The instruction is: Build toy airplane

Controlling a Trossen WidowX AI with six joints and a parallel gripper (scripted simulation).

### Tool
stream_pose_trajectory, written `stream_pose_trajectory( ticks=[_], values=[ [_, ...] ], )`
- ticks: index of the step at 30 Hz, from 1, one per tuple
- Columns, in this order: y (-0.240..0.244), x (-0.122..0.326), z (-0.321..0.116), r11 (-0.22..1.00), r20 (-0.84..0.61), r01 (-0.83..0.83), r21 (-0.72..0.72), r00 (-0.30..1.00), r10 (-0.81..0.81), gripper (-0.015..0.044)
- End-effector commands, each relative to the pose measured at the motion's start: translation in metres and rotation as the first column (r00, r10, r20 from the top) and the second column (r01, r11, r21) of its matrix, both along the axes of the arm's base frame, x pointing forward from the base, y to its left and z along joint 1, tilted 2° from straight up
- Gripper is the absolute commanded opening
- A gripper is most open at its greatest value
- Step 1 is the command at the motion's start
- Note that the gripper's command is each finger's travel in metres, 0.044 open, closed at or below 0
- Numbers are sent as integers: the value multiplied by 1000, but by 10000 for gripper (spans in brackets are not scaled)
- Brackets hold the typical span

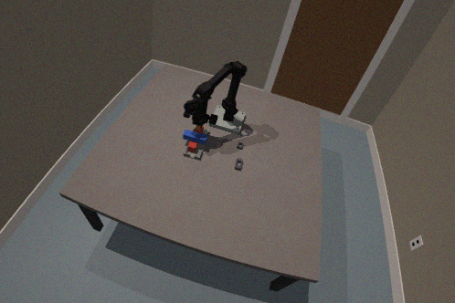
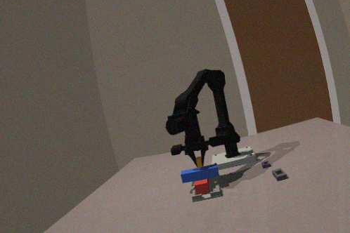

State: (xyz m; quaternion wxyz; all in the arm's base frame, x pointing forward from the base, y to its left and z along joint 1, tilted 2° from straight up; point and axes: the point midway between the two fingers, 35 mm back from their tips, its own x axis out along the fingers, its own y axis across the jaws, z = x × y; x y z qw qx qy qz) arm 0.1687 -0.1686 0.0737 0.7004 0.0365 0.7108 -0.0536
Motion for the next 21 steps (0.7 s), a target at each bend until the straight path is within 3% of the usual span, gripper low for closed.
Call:
stream_pose_trajectory(
  ticks=[1, 7, 14, 21],
  values=[
    [0, 0, 0, 1000, 1, 0, -1, 1000, 0, 105],
    [0, 0, 0, 1000, 1, 0, -1, 1000, 0, 260],
    [-1, 1, 9, 1000, 1, 0, -1, 1000, 0, 260],
    [2, 2, 89, 1000, -1, -3, -2, 1000, 3, 260]
  ],
)
